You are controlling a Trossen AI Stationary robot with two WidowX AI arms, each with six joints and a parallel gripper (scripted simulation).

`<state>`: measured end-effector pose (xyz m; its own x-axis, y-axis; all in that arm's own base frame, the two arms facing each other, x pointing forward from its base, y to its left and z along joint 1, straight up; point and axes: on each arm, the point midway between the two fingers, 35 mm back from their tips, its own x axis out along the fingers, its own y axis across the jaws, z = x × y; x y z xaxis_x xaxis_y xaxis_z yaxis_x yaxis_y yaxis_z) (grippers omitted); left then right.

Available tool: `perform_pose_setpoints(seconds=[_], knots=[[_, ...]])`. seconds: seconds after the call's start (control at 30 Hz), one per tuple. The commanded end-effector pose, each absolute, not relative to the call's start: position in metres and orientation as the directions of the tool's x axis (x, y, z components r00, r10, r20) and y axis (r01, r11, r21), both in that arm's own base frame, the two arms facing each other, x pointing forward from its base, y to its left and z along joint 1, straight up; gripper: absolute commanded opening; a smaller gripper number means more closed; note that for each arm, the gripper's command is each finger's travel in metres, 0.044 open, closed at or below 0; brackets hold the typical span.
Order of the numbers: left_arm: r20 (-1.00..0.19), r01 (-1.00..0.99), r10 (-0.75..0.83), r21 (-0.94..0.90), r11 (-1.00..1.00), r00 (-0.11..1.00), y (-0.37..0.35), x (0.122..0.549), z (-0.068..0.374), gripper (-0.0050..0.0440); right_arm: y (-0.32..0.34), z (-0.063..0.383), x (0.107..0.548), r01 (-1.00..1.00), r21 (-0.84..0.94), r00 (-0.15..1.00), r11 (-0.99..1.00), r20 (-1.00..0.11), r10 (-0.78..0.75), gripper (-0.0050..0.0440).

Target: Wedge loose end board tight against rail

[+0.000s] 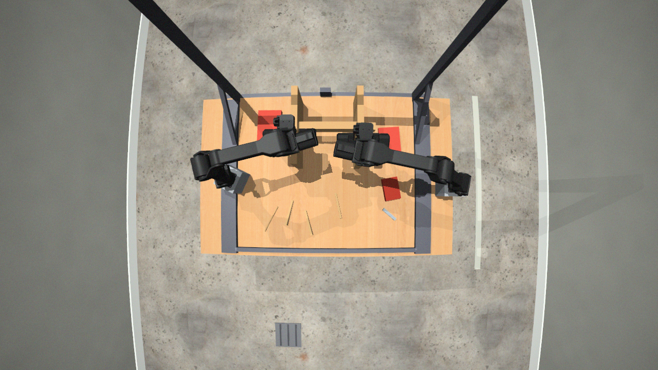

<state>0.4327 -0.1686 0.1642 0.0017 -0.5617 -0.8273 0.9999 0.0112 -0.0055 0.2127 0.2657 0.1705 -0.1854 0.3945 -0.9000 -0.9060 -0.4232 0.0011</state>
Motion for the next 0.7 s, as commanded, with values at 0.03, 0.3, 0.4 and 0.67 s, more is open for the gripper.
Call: perform_pose_setpoints(seconds=[0.03,0.3,0.4,0.67], knots=[[-0.817,0.999,-0.575,0.045,0.011,0.044,-0.17,0.43,0.181,0.0249,0.266,0.183,0.213,-0.906,-0.038,-0.159,-0.421,-0.893,0.422,0.0249],[-0.817,0.999,-0.575,0.046,0.009,0.043,-0.171,0.429,0.171,0.0249,0.266,0.183,0.213,-0.906,-0.038,-0.159,-0.421,-0.893,0.422,0.0249],[-0.816,0.999,-0.576,0.046,0.01,0.043,-0.171,0.43,0.167,0.0249,0.266,0.183,0.213,-0.906,-0.038,-0.159,-0.421,-0.893,0.422,0.0249],[-0.816,0.999,-0.576,0.047,0.009,0.043,-0.172,0.43,0.161,0.0249,0.266,0.183,0.213,-0.906,-0.038,-0.159,-0.421,-0.893,0.422,0.0249]])
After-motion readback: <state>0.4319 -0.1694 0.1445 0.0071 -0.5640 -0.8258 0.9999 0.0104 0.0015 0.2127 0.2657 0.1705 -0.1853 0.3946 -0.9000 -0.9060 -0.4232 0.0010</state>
